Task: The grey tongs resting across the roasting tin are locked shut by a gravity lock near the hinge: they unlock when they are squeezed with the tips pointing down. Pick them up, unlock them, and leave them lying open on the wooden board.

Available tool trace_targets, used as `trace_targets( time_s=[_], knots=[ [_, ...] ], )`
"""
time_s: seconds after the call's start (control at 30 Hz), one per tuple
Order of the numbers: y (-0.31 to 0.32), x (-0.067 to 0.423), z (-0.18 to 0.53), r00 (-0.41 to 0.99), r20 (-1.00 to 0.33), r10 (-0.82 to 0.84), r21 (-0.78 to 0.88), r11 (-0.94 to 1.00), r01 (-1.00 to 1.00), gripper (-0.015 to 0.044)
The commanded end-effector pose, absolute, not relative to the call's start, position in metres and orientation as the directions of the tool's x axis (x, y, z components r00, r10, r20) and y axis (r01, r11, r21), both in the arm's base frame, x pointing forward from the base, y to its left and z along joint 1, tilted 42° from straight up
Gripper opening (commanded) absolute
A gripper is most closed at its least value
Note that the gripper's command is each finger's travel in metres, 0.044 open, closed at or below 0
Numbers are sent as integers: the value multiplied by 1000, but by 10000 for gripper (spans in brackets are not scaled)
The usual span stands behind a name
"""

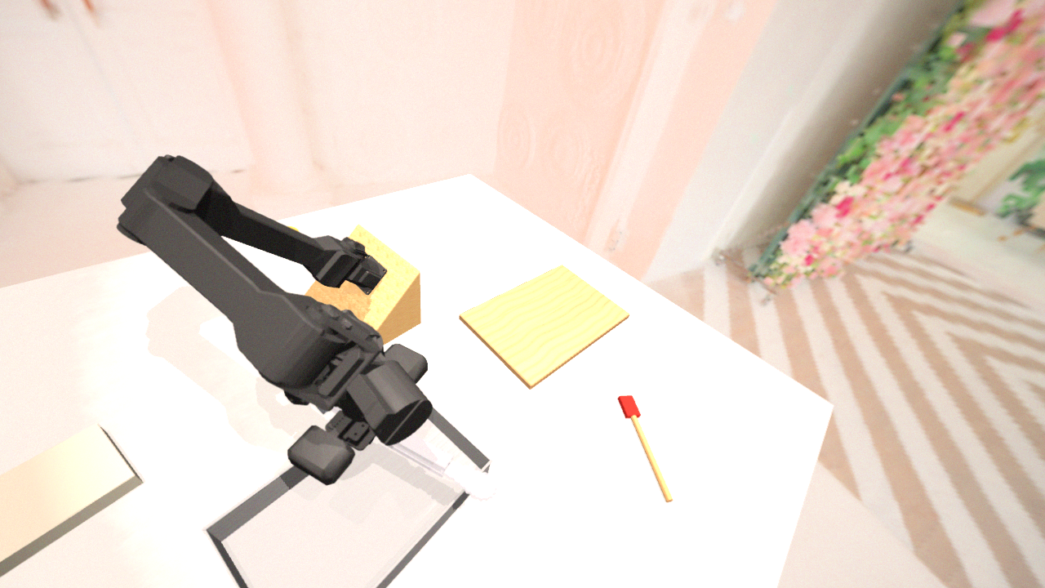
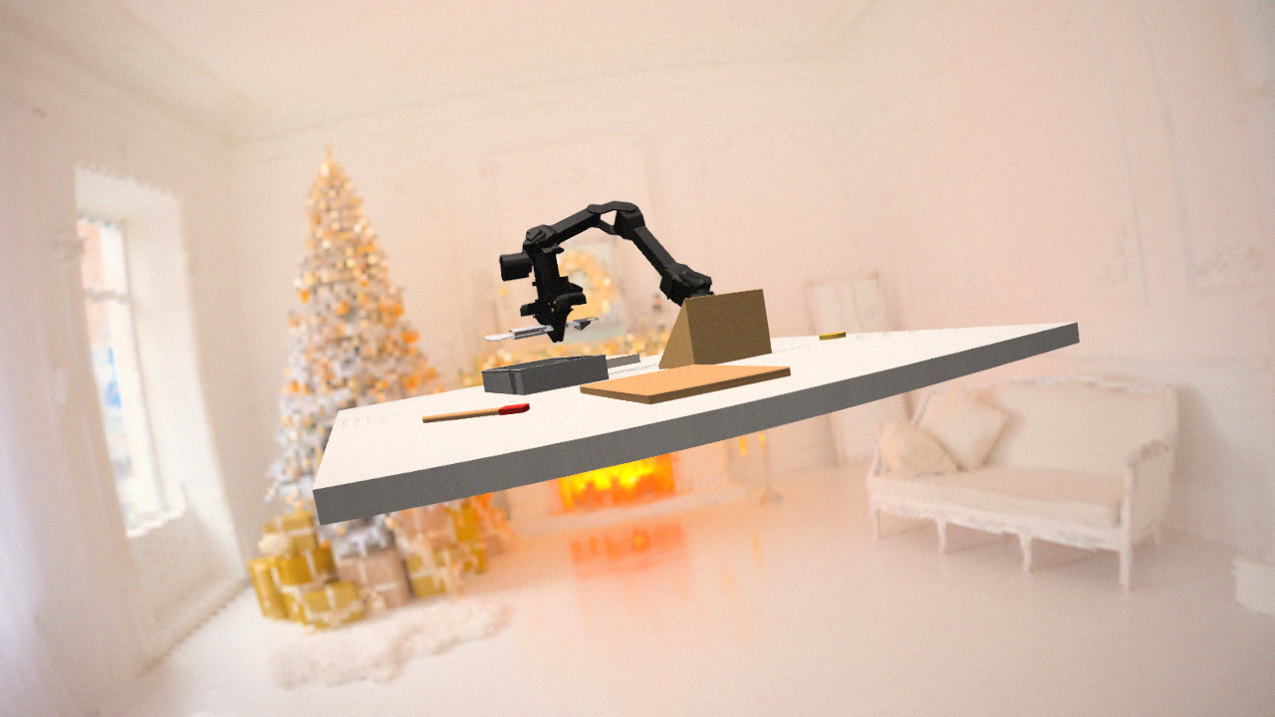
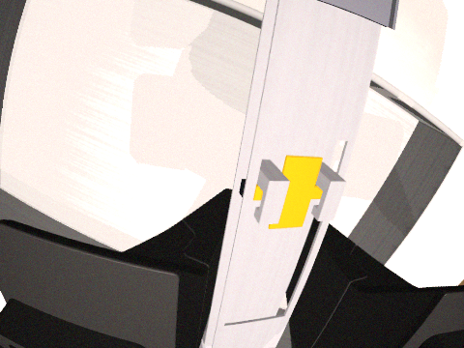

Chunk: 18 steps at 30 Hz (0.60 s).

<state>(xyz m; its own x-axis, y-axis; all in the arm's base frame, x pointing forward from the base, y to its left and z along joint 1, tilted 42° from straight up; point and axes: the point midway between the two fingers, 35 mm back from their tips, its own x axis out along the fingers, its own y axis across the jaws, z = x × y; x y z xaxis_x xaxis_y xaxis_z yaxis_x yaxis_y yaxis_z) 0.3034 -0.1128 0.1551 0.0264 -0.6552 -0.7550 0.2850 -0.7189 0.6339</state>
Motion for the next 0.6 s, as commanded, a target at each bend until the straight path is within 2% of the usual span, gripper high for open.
trace_targets(
  time_s=[0.0, 0.57],
  knots=[
    [-104, 311, 152, 36, -762, -646, 594, -677, 436, -150],
    [-76, 330, 141, 49, -772, -633, 315, -315, 895, -150]
  ],
)
